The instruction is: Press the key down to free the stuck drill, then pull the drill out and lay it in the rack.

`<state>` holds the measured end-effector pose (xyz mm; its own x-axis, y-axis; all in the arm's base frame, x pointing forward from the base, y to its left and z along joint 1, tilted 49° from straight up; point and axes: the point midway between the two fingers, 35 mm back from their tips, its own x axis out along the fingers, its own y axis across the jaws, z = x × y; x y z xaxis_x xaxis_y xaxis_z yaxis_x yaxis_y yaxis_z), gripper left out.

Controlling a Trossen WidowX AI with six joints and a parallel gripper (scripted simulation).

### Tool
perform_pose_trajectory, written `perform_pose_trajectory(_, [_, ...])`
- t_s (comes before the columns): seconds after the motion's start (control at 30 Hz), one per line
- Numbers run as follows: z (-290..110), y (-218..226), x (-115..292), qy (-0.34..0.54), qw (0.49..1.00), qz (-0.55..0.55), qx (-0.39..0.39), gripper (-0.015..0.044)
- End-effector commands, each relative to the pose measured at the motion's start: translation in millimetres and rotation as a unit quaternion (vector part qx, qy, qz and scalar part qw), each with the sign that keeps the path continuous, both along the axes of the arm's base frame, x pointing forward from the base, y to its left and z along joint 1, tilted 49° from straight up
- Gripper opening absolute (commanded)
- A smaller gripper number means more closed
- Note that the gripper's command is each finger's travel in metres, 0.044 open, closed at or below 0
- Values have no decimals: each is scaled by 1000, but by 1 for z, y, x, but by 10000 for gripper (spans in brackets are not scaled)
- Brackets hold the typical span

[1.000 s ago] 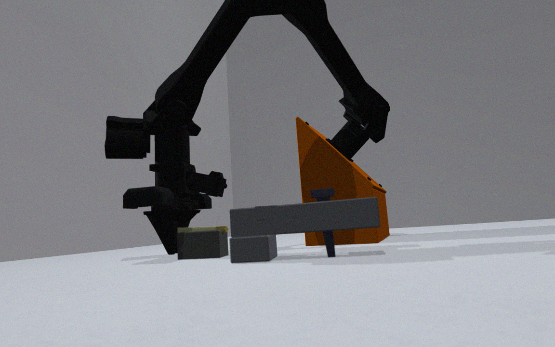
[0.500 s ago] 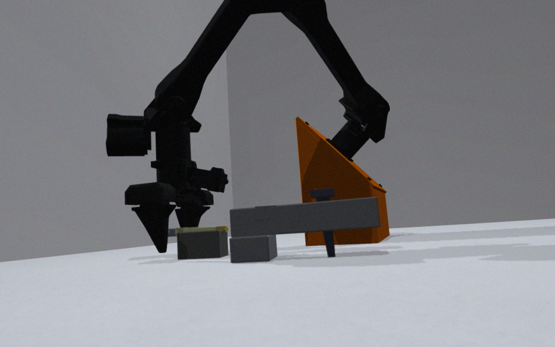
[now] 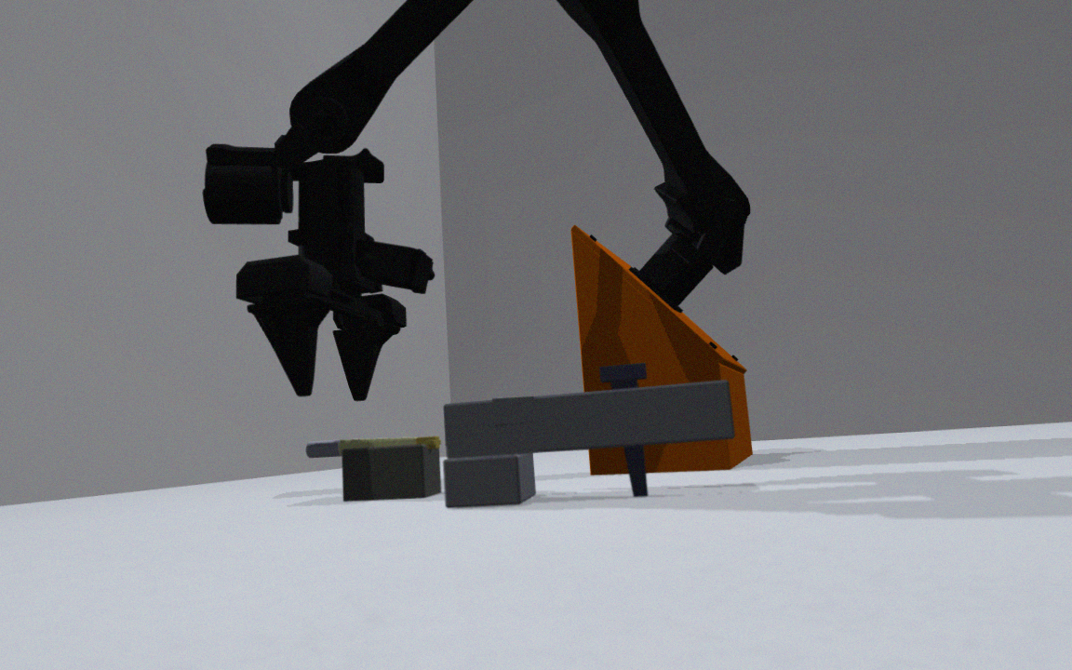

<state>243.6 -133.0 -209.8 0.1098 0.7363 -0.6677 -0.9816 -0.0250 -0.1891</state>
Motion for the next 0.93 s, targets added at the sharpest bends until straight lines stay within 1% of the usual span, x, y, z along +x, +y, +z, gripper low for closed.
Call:
perform_pose_trajectory(0.0, [4, -6, 1, -2, 1000, -13, -6, 440])
perform_pose_trajectory(0.1, [29, -45, 2, -1, 997, -59, -48, 440])
perform_pose_trajectory(0.23, [72, -101, -10, 17, 987, -111, -113, 440])
perform_pose_trajectory(0.37, [120, -150, -33, 40, 968, -170, -178, 440])
perform_pose_trajectory(0.5, [170, -189, -67, 67, 940, -234, -240, 440])
perform_pose_trajectory(0.63, [223, -215, -104, 91, 903, -298, -294, 440])
perform_pose_trajectory(0.9, [315, -227, -180, 134, 819, -410, -378, 440])
